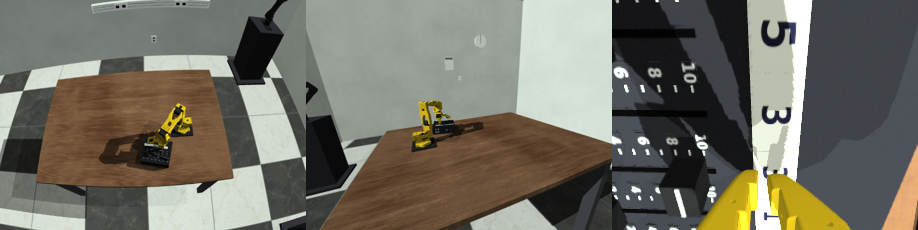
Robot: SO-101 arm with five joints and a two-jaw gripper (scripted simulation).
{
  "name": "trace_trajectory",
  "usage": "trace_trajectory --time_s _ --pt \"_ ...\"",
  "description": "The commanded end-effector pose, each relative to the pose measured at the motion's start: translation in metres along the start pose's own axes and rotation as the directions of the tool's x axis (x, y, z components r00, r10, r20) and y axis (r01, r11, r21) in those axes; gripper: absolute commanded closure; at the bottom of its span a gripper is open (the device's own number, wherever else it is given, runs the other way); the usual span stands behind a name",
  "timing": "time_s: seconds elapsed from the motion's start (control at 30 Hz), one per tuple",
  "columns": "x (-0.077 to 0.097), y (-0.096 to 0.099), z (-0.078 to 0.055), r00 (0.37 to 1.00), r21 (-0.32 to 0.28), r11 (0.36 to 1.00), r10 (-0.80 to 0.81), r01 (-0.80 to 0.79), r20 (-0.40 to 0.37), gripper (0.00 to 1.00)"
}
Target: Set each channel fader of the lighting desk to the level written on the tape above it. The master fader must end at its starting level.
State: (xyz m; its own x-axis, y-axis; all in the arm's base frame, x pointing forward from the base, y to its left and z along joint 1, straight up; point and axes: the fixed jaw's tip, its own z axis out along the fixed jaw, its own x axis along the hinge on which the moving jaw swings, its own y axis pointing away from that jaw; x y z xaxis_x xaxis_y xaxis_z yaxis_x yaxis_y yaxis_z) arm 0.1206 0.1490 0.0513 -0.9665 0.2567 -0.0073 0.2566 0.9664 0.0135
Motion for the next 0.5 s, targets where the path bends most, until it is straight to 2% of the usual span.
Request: trace_trajectory --time_s 0.0,0.47 --pt "0.0024 0.0014 0.0038 1.0 0.013 1.0 -0.007 0.007 -0.007 1.0" --pt "0.0021 0.0041 0.0022 1.0 0.013 1.0 -0.007 0.007 -0.007 1.0"
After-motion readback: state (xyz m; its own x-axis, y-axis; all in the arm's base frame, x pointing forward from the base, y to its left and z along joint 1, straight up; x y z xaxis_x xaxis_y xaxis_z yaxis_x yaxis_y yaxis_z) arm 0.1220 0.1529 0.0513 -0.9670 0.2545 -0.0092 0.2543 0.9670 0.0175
